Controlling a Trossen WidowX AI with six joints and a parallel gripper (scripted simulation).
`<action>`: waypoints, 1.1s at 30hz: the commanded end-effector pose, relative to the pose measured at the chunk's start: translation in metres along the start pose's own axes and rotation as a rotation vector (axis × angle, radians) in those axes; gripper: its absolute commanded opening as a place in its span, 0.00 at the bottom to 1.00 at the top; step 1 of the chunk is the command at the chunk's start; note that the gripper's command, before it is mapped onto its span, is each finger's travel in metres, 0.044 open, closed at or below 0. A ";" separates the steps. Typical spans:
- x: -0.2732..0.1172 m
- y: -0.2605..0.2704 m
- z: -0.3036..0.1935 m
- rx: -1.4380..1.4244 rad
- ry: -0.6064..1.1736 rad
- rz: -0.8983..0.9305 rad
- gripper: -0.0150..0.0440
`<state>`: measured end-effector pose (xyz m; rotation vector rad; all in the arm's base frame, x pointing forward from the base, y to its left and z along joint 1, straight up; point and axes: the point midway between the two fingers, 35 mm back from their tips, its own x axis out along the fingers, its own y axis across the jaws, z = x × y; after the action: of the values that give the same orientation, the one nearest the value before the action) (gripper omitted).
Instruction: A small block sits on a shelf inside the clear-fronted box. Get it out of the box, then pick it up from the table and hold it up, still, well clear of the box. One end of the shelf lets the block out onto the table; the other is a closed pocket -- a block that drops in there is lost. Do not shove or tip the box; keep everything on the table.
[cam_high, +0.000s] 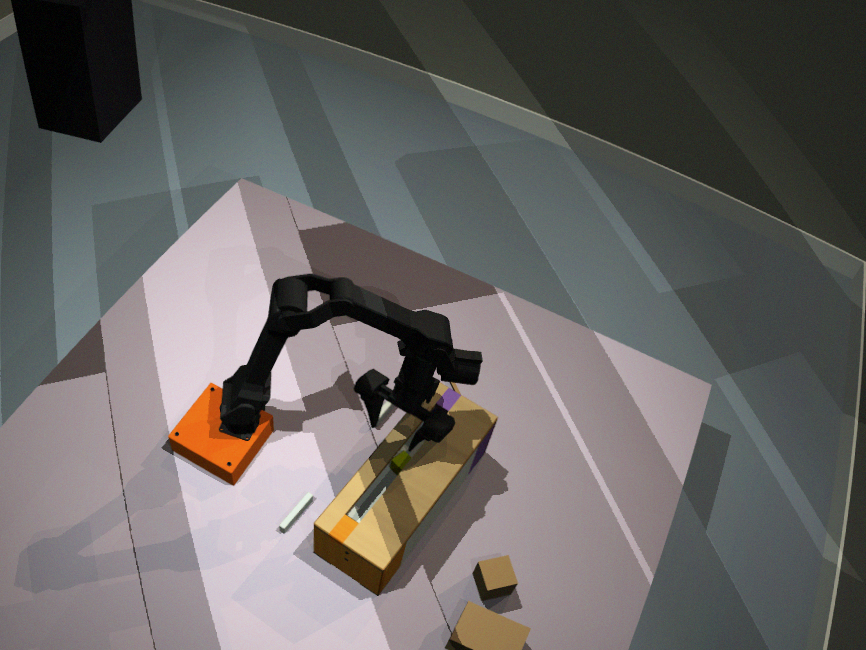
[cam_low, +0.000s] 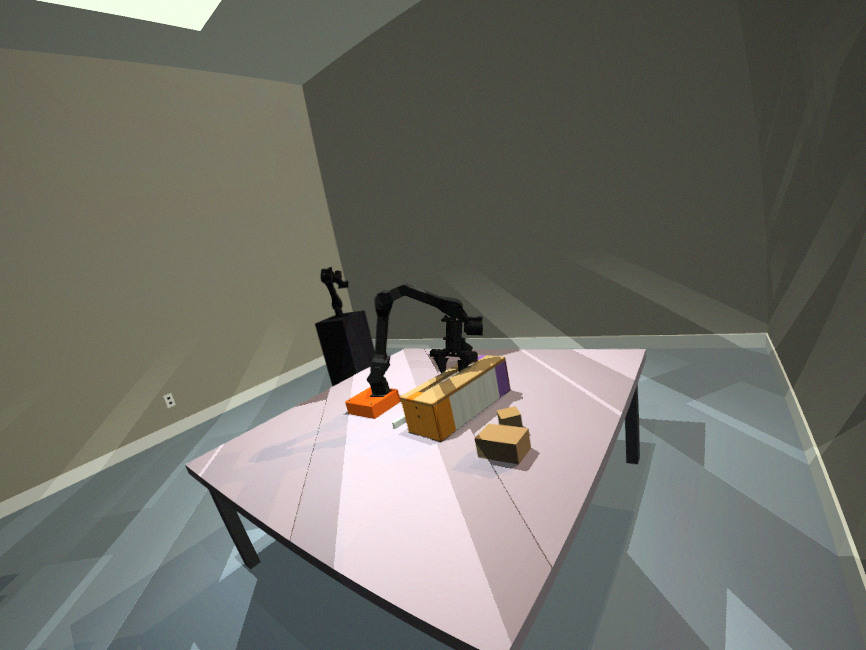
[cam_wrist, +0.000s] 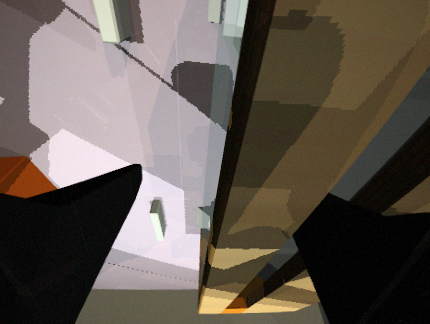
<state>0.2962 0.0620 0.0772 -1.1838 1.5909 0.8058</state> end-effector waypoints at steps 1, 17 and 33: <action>0.003 0.000 -0.009 -0.002 0.002 0.000 0.93; 0.018 -0.001 -0.049 -0.002 0.007 0.000 0.93; 0.033 -0.001 -0.090 -0.002 0.011 -0.001 0.93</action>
<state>0.2705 -0.0207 0.0752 -1.1843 1.5963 0.8041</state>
